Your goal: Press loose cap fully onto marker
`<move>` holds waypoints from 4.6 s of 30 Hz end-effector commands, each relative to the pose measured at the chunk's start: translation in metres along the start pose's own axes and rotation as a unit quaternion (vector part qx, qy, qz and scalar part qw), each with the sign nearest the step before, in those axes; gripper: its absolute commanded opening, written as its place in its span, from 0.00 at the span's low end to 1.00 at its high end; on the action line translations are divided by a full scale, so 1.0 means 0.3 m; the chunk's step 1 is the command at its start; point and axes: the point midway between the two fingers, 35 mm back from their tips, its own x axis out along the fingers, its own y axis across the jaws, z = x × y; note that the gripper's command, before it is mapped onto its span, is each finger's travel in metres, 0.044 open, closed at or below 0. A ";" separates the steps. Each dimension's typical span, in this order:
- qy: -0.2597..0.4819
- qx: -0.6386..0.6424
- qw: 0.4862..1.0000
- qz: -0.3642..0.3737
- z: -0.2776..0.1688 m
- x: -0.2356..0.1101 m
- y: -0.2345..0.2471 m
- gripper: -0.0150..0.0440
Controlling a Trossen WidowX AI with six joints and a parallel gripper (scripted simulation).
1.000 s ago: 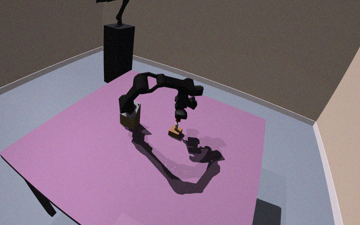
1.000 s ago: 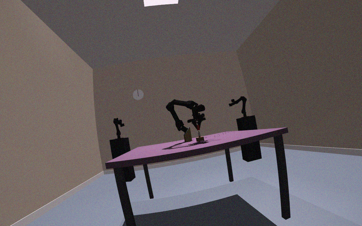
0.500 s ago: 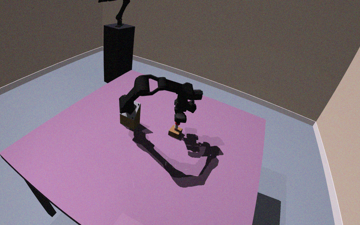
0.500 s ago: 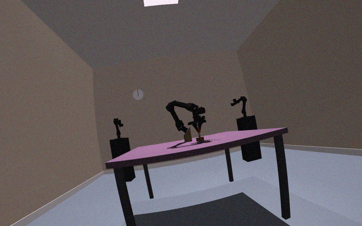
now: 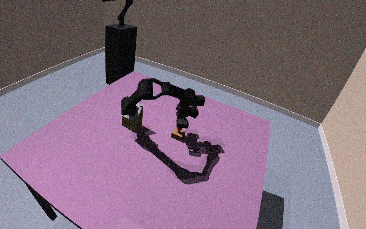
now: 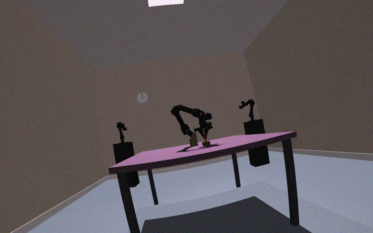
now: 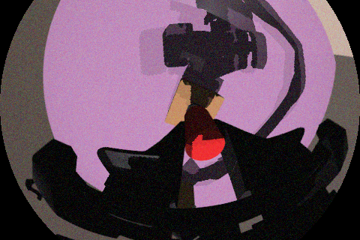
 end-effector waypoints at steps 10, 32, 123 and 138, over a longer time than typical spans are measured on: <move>0.001 -0.004 1.000 -0.002 -0.004 0.017 0.003 0.25; 0.002 -0.002 1.000 -0.001 -0.005 0.015 0.003 0.92; -0.003 0.222 0.975 0.003 0.010 -0.354 0.008 0.25; -0.003 0.222 0.975 0.002 0.005 -0.386 0.007 0.61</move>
